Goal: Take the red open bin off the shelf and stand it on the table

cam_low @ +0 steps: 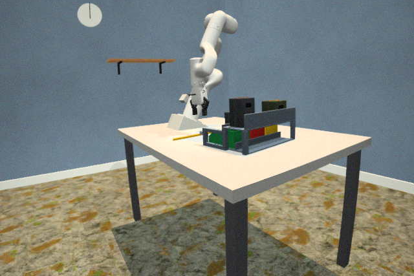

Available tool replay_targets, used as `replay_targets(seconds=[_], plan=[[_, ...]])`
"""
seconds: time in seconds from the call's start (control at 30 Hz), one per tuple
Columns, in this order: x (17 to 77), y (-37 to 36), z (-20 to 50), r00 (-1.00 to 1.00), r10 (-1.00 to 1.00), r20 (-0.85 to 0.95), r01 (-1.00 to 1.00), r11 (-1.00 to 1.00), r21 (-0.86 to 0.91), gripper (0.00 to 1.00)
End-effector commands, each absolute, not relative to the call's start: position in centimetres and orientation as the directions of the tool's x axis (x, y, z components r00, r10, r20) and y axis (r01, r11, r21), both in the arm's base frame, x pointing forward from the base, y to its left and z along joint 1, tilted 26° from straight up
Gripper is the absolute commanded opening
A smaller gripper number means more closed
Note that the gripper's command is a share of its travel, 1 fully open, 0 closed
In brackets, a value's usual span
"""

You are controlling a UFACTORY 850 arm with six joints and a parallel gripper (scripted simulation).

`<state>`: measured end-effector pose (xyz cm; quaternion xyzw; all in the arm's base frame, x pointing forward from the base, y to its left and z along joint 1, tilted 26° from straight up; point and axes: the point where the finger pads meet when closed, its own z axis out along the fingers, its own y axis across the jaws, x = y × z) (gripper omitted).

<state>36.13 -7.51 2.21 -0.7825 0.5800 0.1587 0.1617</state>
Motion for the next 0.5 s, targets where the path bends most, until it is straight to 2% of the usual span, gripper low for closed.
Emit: replay_targets(seconds=[0.0, 0.2, 0.47], plan=[[36.2, -7.6, 2.3, 0.277, -0.856, -0.436, -0.959, -0.275, -0.068, 1.0], [36.4, -8.8, 4.9, 0.277, -0.856, -0.436, -0.959, -0.275, -0.068, 1.0], [36.4, -8.8, 4.9, 0.277, -0.856, -0.436, -0.959, -0.275, -0.068, 1.0]])
